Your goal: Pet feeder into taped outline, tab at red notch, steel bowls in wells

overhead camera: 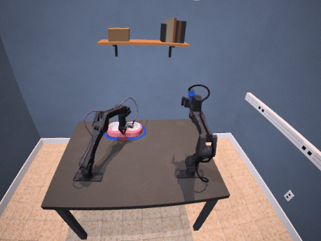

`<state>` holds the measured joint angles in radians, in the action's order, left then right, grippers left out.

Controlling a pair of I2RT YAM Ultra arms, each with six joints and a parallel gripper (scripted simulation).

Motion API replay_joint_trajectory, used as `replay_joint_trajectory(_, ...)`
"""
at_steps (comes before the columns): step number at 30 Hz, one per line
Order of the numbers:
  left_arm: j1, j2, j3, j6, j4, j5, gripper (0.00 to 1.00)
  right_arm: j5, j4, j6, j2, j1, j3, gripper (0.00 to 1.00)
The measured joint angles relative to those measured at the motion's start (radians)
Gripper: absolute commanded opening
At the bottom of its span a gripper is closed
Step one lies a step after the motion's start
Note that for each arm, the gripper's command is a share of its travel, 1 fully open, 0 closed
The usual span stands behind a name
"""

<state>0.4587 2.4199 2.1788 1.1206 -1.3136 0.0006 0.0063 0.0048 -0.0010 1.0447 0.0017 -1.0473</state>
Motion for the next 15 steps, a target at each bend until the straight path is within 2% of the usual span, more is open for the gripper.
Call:
replay_joint_trajectory(4, -0.004, 0.025, 0.044, 0.026, -0.011, 0.0, 0.16, 0.0, 0.0, 0.0, 0.0, 0.0, 0.0, 1.0)
replay_joint_trajectory(15, -0.004, 0.004, 0.007, 0.036, 0.018, 0.0, 0.16, 0.0, 0.0, 0.0, 0.0, 0.0, 0.0, 1.0)
